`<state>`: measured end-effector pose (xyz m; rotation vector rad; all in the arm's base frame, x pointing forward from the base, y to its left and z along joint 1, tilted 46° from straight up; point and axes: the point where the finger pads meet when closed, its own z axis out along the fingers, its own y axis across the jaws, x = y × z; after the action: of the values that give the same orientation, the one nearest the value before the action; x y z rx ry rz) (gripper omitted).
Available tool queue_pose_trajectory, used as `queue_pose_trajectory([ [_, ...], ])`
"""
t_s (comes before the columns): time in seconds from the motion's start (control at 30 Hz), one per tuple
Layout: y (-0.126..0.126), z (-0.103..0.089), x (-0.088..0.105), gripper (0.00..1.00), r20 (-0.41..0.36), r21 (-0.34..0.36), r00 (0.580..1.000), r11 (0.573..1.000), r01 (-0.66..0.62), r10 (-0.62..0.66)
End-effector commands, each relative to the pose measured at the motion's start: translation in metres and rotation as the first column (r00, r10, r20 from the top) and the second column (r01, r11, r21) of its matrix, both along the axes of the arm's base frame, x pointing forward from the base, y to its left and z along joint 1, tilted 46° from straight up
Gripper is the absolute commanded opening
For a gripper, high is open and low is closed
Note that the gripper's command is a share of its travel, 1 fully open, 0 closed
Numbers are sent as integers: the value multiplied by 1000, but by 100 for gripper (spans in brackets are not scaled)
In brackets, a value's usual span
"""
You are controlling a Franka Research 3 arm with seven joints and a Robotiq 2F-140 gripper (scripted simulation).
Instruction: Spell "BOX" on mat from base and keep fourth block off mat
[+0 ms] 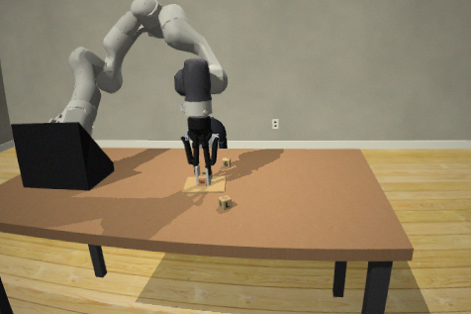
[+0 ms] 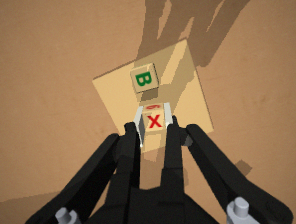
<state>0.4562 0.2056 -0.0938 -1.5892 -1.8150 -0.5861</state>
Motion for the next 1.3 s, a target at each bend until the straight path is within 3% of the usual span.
queue_pose_trajectory([
  [0.0, -3, 2, 1, 16, 2, 0, 1000, 1000, 1, -1],
  [0.5, -66, 65, 17, 16, 2, 0, 1000, 1000, 1, -1],
  [1.13, -69, 67, 18, 16, 14, 3, 1000, 1000, -11, 11],
  [1.27, -70, 67, 18, 16, 67, 15, 996, 998, -65, 64],
])
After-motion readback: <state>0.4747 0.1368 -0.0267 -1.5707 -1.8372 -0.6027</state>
